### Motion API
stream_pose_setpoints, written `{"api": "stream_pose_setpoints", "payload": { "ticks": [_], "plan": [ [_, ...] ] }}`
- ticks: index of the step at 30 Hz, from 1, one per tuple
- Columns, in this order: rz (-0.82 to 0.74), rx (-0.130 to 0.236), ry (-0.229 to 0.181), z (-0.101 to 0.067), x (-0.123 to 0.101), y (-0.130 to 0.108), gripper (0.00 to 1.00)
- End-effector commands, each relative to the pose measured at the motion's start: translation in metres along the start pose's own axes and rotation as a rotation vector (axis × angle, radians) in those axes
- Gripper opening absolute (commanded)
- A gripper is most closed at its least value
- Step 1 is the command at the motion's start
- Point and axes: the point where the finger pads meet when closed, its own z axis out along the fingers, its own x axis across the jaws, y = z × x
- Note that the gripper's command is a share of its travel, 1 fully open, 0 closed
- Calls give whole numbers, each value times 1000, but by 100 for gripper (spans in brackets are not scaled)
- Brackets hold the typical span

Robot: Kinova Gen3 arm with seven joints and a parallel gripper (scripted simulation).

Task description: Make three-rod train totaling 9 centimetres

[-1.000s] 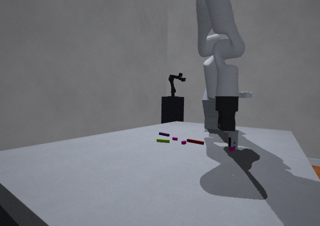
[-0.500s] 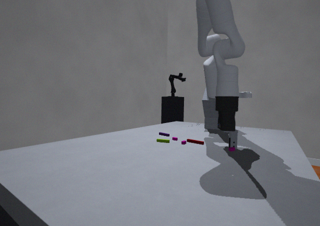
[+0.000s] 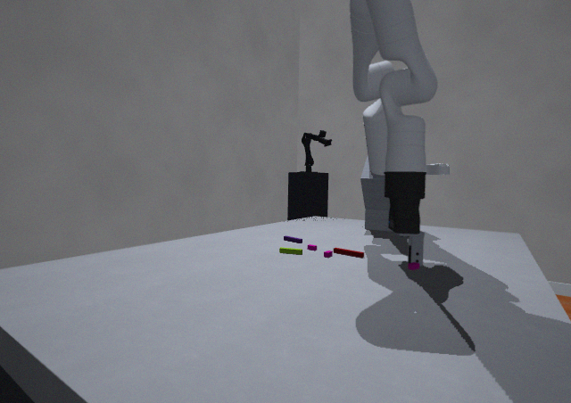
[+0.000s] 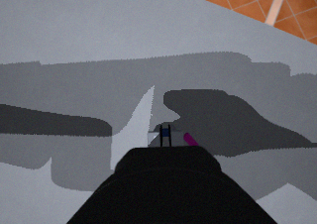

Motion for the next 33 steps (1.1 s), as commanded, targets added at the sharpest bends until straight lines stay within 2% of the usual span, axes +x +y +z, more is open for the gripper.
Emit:
{"api": "stream_pose_setpoints", "payload": {
  "ticks": [1, 20, 33],
  "plan": [
    [0, 0, 1, 0, 0, 0, 24],
    [0, 0, 1, -2, 0, 0, 24],
    [0, 0, 1, -33, 0, 0, 24]
  ]
}}
